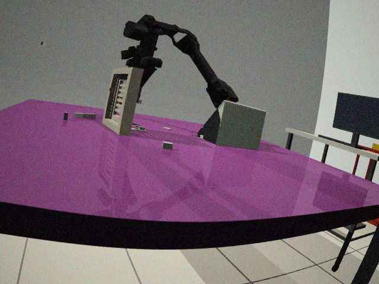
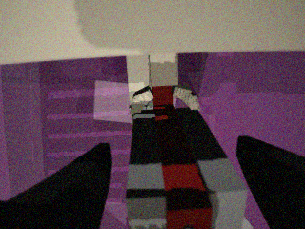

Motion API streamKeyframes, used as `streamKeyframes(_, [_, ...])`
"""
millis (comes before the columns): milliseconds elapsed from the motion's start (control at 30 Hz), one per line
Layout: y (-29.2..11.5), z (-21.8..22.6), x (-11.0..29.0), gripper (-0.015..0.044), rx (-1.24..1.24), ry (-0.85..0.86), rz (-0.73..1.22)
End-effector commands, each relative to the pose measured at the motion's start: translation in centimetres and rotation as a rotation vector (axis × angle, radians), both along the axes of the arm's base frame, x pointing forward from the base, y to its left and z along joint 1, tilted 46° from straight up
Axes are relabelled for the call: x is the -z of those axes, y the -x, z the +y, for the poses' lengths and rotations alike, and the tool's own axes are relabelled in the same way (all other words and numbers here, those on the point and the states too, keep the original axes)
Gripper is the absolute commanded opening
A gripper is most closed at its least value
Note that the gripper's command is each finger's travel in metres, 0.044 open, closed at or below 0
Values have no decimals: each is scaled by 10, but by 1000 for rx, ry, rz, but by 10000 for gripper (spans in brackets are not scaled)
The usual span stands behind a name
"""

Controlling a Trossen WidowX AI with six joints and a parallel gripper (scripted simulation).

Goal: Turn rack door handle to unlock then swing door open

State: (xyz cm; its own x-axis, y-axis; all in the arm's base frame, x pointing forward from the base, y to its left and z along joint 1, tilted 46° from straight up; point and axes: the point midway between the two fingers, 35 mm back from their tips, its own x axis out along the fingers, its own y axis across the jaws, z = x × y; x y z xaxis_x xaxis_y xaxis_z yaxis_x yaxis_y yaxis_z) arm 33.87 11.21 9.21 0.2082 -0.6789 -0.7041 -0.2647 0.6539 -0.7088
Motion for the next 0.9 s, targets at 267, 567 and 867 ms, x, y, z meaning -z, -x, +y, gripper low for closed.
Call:
streamKeyframes(267, [1, -4, 4, 93, 3, 2, 14])
streamKeyframes(567, [1, -4, 4, 33, 3, 2, 14])
streamKeyframes(867, [1, -4, 4, 24, 124, -33, -103])
